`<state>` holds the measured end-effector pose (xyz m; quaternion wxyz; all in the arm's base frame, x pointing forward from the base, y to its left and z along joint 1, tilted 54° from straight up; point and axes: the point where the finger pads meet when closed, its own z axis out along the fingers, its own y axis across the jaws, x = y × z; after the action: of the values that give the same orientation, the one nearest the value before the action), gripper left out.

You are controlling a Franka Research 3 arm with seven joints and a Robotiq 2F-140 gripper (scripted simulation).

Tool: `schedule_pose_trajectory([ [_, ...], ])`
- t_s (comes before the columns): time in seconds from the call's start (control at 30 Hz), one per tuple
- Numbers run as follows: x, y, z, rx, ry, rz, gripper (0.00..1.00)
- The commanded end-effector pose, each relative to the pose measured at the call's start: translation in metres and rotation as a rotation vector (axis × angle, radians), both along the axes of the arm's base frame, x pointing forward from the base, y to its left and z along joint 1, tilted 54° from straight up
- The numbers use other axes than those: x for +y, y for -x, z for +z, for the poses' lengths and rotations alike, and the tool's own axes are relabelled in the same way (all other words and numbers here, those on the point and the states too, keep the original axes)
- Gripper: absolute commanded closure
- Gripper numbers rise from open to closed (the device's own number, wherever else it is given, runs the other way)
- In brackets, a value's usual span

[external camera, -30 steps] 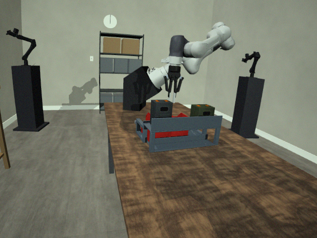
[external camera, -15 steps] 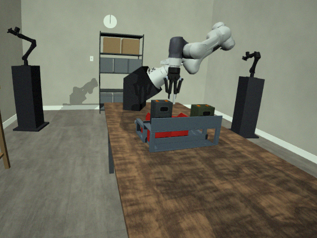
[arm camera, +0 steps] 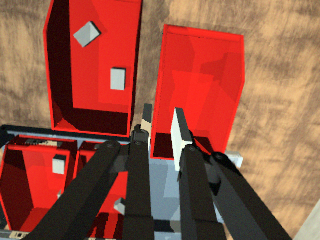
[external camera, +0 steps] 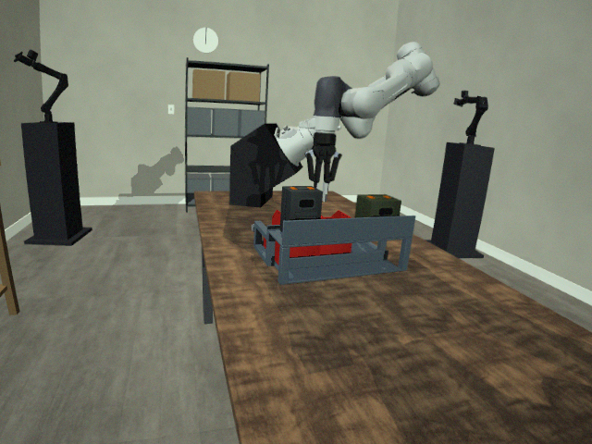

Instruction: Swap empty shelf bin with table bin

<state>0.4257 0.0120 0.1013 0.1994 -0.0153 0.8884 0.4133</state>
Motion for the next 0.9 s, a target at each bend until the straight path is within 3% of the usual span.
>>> schedule_pose_trajectory([
  [0.0, 0.004, -0.005, -0.005, -0.018, 0.011, 0.004, 0.85],
  [0.87, 0.022, -0.014, -0.020, -0.018, 0.011, 0.004, 0.85],
])
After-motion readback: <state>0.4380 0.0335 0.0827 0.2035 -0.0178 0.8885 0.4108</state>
